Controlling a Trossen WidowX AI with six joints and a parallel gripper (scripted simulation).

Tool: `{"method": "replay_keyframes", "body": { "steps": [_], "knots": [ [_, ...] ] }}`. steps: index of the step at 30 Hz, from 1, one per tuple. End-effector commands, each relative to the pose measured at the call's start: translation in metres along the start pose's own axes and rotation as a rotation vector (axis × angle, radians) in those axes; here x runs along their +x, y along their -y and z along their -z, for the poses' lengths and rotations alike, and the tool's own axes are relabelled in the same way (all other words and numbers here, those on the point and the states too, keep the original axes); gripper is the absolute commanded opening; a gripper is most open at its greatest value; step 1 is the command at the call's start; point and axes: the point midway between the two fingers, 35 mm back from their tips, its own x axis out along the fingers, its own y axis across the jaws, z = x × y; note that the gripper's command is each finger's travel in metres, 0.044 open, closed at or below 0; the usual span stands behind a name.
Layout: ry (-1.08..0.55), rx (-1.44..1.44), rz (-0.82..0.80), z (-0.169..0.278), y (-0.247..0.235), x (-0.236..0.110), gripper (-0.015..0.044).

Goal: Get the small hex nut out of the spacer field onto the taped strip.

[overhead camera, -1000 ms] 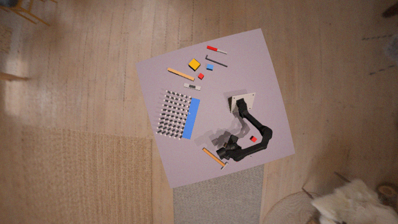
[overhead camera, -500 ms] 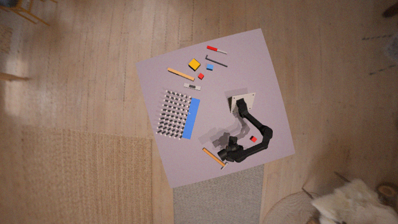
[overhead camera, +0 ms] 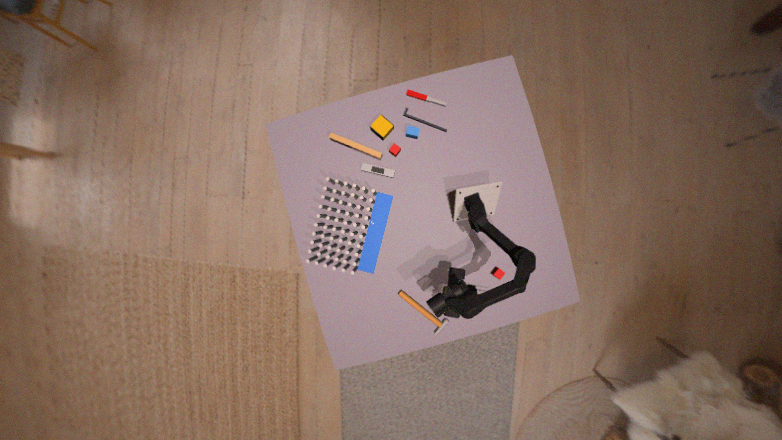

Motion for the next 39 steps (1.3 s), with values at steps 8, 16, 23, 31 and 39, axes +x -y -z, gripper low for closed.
{"method": "replay_keyframes", "body": {
  "steps": [8,16,23,31,39],
  "knots": [
    [0.001,0.005,-0.008,0.004,-0.003,0.007,0.0],
    [0.001,0.004,-0.012,0.007,-0.005,0.011,0.0],
    [0.0,0.003,-0.016,0.009,-0.006,0.015,0.0],
    [0.0,0.002,-0.019,0.012,-0.008,0.02,0.0],
    [0.0,0.001,-0.022,0.014,-0.009,0.025,0.0]
  ]
}}
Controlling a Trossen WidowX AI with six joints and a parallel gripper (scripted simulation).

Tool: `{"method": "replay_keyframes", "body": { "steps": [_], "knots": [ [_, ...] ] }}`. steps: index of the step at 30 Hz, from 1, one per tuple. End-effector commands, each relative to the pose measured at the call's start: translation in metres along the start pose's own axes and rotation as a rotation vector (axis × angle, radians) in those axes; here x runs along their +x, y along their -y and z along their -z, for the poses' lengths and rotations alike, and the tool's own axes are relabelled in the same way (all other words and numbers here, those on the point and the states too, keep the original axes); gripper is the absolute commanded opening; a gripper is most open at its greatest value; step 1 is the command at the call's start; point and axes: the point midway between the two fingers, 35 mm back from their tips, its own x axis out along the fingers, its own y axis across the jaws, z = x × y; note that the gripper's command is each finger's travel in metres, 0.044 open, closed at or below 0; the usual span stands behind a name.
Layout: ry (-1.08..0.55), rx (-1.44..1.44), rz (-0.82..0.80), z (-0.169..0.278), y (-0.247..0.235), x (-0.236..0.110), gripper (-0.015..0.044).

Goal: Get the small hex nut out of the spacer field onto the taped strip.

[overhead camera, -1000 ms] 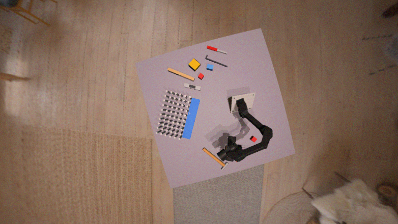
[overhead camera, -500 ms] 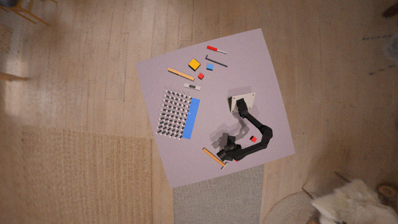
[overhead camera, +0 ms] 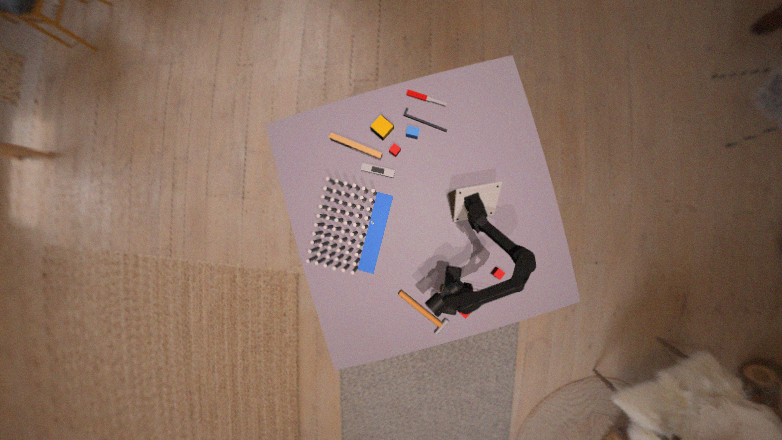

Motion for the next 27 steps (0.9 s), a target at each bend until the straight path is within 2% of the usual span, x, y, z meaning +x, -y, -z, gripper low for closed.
{"method": "replay_keyframes", "body": {
  "steps": [1,27],
  "knots": [
    [0.001,0.006,-0.002,0.001,-0.002,0.003,0.0],
    [-0.001,0.004,-0.008,0.008,-0.006,0.018,0.0]
  ]
}}
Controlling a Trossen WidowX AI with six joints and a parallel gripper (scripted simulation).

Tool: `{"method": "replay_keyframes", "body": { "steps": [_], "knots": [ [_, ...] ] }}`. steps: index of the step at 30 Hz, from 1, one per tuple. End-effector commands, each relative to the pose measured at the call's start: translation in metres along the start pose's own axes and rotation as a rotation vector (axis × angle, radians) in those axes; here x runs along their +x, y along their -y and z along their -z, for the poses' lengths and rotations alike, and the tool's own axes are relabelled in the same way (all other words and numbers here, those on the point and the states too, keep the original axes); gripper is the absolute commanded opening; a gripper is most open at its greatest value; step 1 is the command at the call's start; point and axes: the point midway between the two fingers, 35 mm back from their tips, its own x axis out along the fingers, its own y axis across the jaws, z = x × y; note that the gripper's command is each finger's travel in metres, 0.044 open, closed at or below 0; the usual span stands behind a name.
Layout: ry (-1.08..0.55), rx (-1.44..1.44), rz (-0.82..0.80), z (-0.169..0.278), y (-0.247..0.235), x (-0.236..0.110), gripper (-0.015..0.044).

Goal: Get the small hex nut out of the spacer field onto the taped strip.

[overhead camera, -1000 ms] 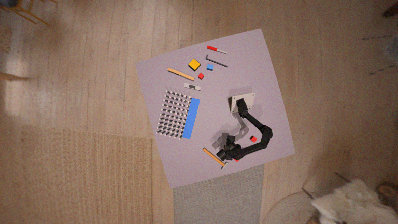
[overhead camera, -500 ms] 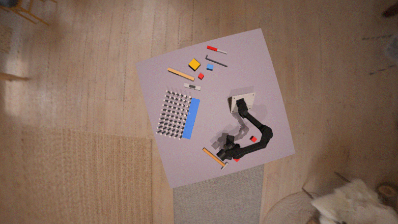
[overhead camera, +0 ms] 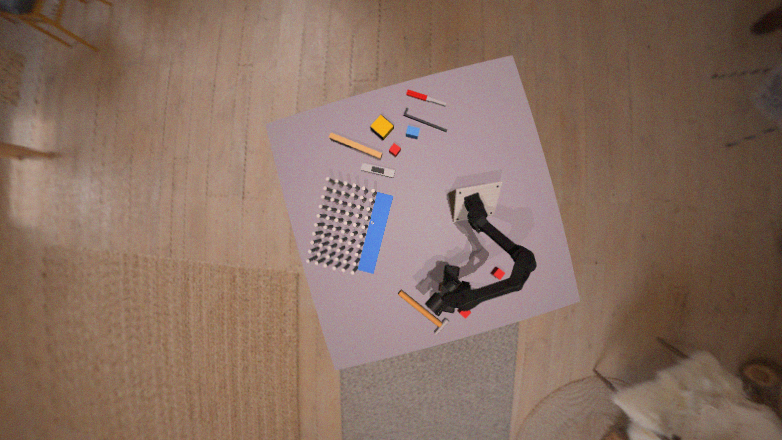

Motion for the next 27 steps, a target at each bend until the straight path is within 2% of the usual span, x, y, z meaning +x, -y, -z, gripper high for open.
{"method": "replay_keyframes", "body": {
  "steps": [1,27],
  "knots": [
    [0.001,0.006,-0.001,0.001,-0.002,0.003,0.0],
    [-0.001,0.005,-0.002,0.006,-0.005,0.019,0.0]
  ]
}}
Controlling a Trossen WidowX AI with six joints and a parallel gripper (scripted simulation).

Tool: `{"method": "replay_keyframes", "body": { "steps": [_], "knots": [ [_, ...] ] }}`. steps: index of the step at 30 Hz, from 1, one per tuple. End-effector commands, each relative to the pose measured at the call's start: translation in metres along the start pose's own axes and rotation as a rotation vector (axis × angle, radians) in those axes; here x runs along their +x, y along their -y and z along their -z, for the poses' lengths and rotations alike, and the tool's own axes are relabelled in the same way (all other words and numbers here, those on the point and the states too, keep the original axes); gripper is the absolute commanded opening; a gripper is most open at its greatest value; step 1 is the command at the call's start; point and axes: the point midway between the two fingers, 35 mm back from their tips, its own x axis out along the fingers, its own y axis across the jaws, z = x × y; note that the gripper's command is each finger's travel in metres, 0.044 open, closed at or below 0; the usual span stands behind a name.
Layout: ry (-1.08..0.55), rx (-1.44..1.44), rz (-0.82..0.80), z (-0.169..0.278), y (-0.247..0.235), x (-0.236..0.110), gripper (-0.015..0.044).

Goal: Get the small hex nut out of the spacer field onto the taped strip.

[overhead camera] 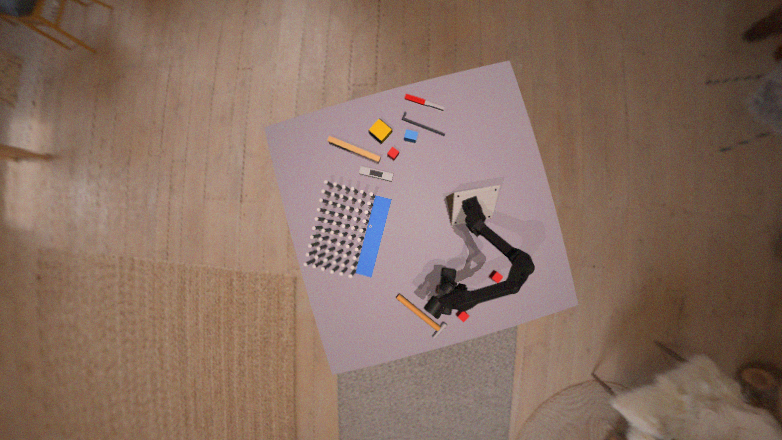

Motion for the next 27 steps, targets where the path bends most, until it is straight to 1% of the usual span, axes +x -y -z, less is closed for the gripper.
{"method": "replay_keyframes", "body": {
  "steps": [1,27],
  "knots": [
    [0.001,0.006,0.0,0.001,-0.001,0.003,0.0],
    [0.0,0.006,0.004,0.004,-0.005,0.019,0.0]
  ]
}}
